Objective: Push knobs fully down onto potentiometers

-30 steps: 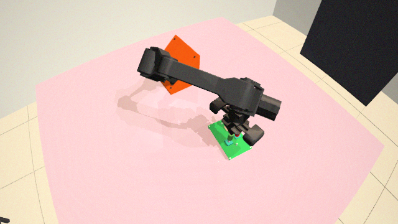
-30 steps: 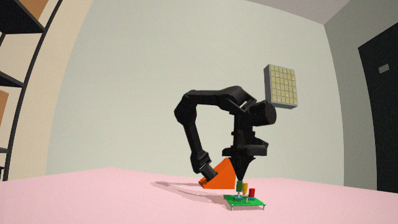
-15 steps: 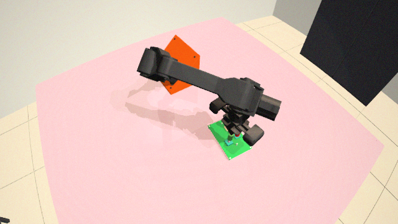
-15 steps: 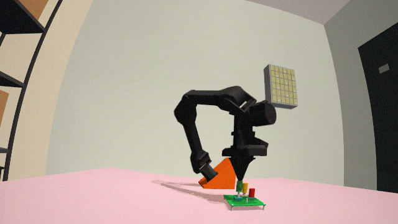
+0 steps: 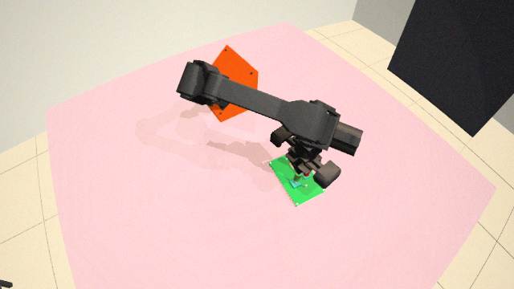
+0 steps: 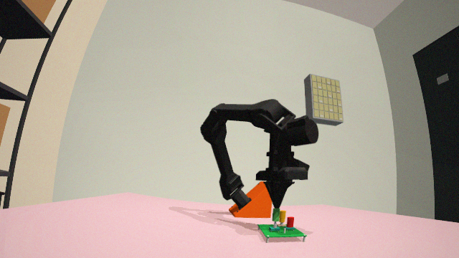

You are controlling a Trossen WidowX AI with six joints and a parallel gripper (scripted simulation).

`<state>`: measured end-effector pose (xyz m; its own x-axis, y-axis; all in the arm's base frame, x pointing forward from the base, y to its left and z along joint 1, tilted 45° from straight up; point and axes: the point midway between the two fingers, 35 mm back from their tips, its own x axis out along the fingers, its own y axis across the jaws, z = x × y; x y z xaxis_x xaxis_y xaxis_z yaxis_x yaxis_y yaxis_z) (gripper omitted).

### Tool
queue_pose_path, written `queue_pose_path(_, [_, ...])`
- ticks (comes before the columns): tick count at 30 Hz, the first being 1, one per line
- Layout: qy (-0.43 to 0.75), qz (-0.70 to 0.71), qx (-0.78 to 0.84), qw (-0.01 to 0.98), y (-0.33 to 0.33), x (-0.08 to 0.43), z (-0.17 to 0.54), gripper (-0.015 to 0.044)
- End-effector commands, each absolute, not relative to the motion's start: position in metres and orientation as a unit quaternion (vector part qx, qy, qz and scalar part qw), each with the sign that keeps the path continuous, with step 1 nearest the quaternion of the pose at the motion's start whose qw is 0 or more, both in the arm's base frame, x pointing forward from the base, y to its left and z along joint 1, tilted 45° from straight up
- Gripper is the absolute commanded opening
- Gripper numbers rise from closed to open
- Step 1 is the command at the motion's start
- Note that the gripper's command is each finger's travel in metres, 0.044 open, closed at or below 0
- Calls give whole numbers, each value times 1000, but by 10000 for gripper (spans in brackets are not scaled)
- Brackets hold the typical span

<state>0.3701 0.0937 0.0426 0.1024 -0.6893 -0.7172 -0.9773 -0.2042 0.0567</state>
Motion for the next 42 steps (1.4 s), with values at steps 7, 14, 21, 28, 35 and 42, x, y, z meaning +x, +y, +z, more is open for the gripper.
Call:
queue_pose_path(7, [591,318,-707,223,90,371,40,0])
queue_pose_path(14, [591,318,-707,223,87,371,38,0])
queue_pose_path(21, [591,318,-707,223,87,371,38,0])
queue_pose_path(28, [591,318,-707,223,85,371,36,0])
queue_pose_path(35, [591,318,-707,223,85,371,36,0])
queue_pose_path(42, [591,318,-707,223,83,372,33,0])
